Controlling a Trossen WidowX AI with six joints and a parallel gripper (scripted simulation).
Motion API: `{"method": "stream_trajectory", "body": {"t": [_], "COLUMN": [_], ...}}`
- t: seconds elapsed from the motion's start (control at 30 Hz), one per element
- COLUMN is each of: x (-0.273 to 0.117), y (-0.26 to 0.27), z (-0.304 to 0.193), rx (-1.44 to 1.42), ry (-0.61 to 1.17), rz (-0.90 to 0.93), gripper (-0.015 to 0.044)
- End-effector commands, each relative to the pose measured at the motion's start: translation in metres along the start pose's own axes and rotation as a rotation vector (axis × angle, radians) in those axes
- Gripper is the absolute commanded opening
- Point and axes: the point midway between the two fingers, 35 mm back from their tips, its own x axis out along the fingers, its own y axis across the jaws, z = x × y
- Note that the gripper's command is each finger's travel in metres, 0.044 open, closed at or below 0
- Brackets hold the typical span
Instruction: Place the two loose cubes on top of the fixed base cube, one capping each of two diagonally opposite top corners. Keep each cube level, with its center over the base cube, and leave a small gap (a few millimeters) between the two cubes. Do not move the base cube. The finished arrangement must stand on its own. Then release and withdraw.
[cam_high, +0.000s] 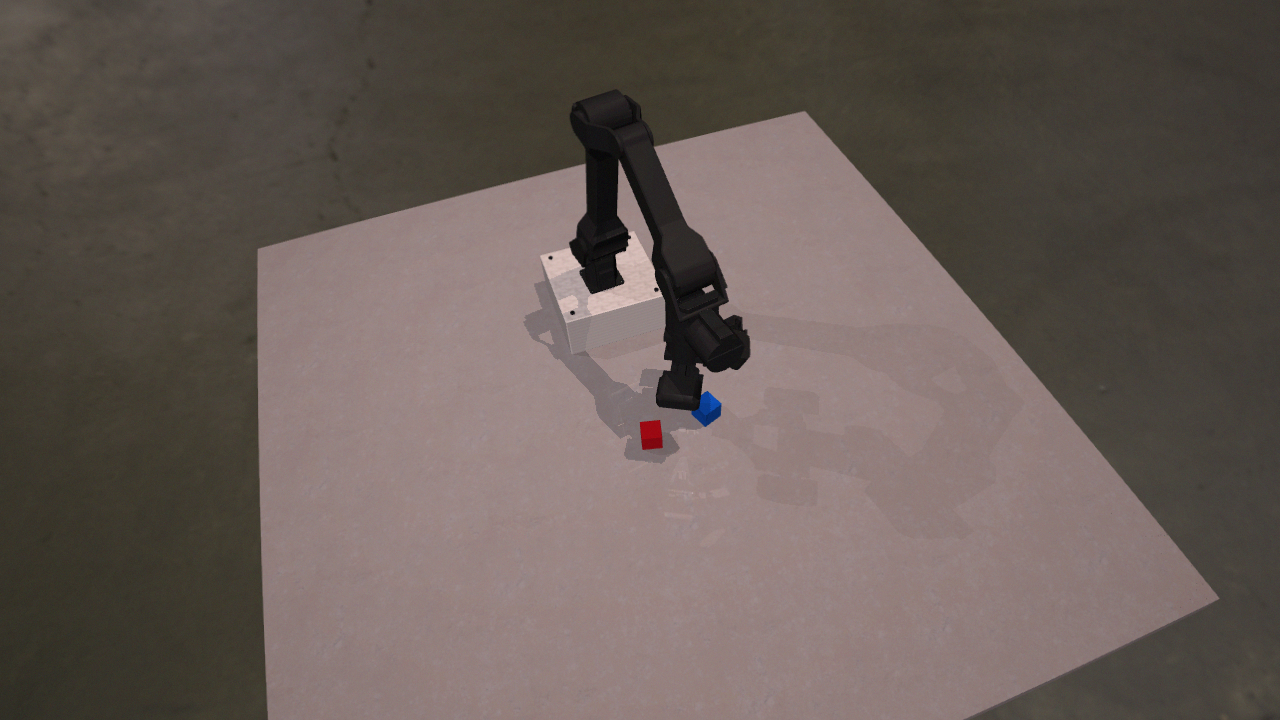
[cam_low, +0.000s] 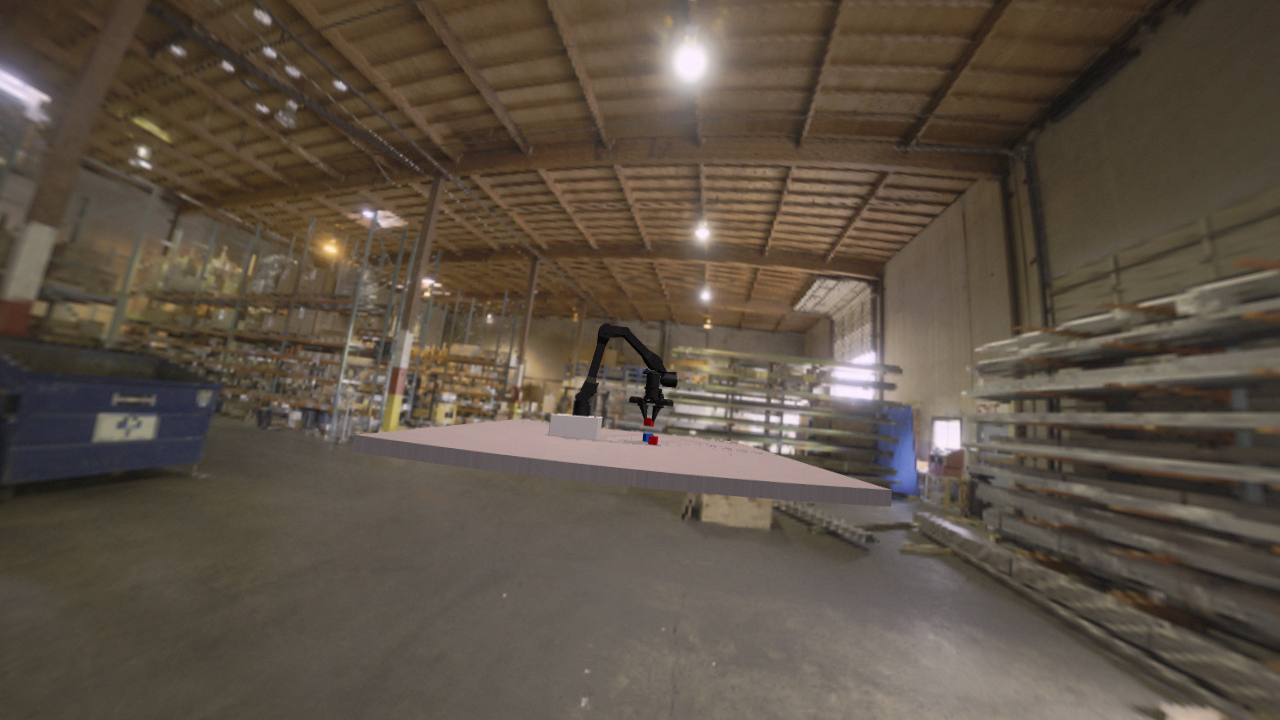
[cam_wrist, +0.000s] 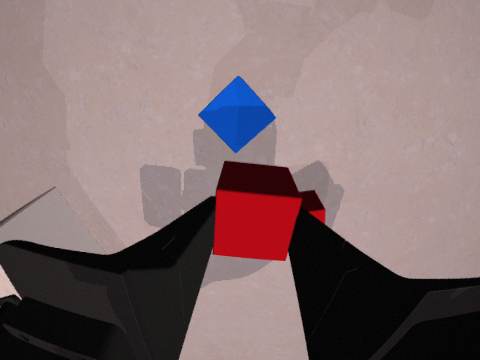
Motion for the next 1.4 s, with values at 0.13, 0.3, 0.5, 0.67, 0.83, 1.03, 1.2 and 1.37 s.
{"method": "stream_trajectory", "body": {"t": [0.13,0.3,0.5,0.67,0.83,1.03,1.2,1.37], "x": [0.005,0.005,0.007,0.02,0.031,0.032,0.032,0.033], "y": [0.012,0.012,0.012,0.012,0.012,0.012,0.012,0.012], "z": [0.013,0.013,0.014,0.014,0.013,0.013,0.013,0.013], "rx": [-0.041,-0.041,-0.041,-0.041,-0.041,-0.041,-0.041,-0.041], "ry": [-0.002,-0.002,-0.002,-0.002,-0.002,-0.002,-0.002,-0.002], "rz": [0.008,0.008,0.008,0.008,0.008,0.008,0.008,0.008], "gripper": [0.0105,0.0105,0.0105,0.0105,0.0105,0.0105,0.0105,0.0105]}}
